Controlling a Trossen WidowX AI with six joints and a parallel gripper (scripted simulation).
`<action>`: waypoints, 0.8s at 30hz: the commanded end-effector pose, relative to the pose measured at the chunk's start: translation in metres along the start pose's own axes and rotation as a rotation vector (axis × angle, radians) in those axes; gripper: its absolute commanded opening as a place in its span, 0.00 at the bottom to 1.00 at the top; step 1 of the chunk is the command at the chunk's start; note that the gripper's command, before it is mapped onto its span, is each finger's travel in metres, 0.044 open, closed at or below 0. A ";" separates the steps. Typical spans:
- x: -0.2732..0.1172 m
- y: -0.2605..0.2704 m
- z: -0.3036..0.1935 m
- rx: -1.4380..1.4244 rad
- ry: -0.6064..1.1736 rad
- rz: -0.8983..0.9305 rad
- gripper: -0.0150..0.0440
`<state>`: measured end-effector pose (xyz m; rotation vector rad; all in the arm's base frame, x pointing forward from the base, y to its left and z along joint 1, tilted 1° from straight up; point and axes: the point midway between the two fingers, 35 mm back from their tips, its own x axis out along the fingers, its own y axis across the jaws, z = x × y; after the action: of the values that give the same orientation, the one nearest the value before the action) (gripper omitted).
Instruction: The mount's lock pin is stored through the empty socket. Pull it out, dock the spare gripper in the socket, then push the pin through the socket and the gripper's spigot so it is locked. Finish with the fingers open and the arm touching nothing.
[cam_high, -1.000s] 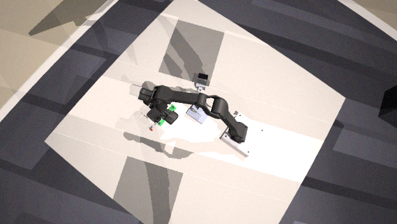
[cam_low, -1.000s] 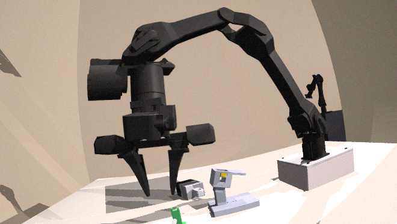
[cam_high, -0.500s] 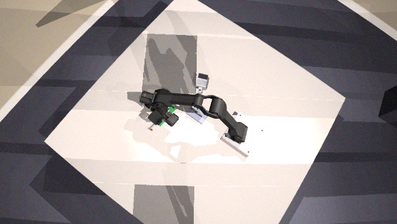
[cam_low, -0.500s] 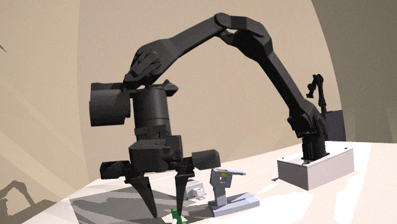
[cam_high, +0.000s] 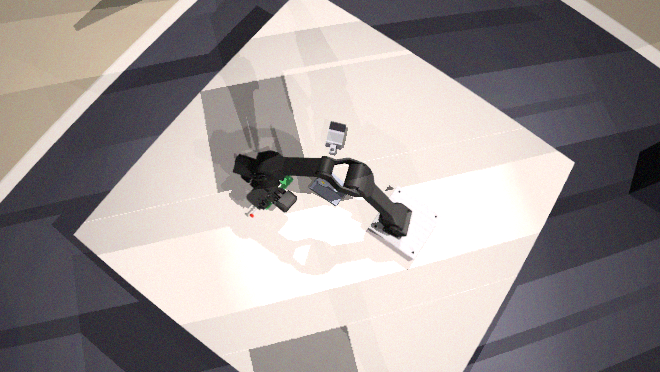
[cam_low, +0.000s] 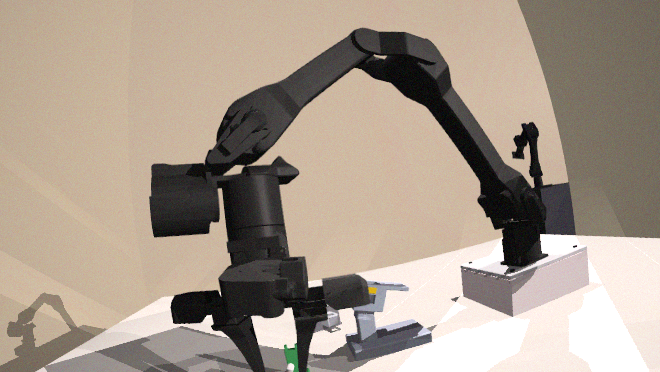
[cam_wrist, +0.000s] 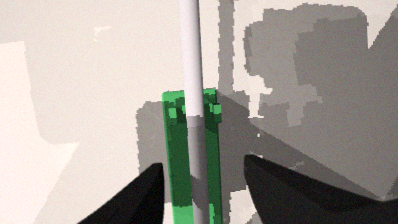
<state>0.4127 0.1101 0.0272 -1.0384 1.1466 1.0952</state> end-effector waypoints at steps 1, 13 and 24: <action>0.008 0.002 -0.001 -0.003 0.002 0.009 0.56; 0.025 0.002 -0.003 -0.003 0.002 0.009 0.56; 0.025 0.002 -0.003 -0.003 0.002 0.009 0.28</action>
<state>0.4119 0.1099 0.0024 -1.0368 1.1542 1.0994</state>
